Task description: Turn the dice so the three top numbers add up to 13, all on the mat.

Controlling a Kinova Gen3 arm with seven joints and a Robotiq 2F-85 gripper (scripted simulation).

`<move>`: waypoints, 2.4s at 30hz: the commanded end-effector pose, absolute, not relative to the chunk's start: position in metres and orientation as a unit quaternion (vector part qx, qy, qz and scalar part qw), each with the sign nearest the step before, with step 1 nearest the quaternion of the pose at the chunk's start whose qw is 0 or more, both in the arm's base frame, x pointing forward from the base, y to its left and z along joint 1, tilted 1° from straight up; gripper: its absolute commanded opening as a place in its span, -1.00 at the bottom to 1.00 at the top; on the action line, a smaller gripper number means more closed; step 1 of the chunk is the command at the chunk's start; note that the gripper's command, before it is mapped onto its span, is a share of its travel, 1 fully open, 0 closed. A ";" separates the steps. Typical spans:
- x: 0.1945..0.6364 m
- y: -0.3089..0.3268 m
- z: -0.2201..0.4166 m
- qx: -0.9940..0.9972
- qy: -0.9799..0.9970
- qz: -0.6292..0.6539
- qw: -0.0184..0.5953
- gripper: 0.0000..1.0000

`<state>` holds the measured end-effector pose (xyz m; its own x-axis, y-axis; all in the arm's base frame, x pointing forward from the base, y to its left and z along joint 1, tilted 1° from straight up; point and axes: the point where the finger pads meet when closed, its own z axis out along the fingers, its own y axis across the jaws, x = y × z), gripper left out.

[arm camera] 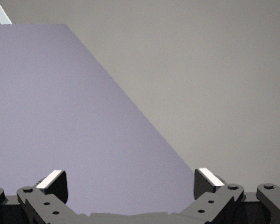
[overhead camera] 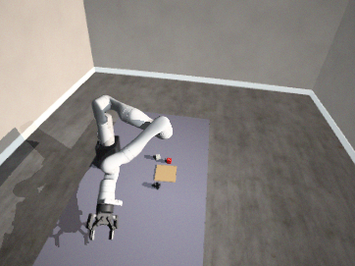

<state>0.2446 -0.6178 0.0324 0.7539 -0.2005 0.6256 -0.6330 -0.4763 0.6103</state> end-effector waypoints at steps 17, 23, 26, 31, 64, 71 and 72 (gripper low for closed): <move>0.255 -0.572 -0.016 0.856 -0.283 0.223 0.370 1.00; 0.255 -0.572 -0.016 0.856 -0.283 0.223 0.370 1.00; 0.260 -0.553 -0.032 0.867 -0.291 0.214 0.343 1.00; 0.260 -0.553 -0.032 0.867 -0.291 0.214 0.343 1.00; 0.280 -0.474 -0.079 0.904 -0.304 0.178 0.241 1.00; 0.285 -0.454 -0.087 0.912 -0.304 0.169 0.218 1.00; 0.285 -0.454 -0.087 0.912 -0.304 0.169 0.218 1.00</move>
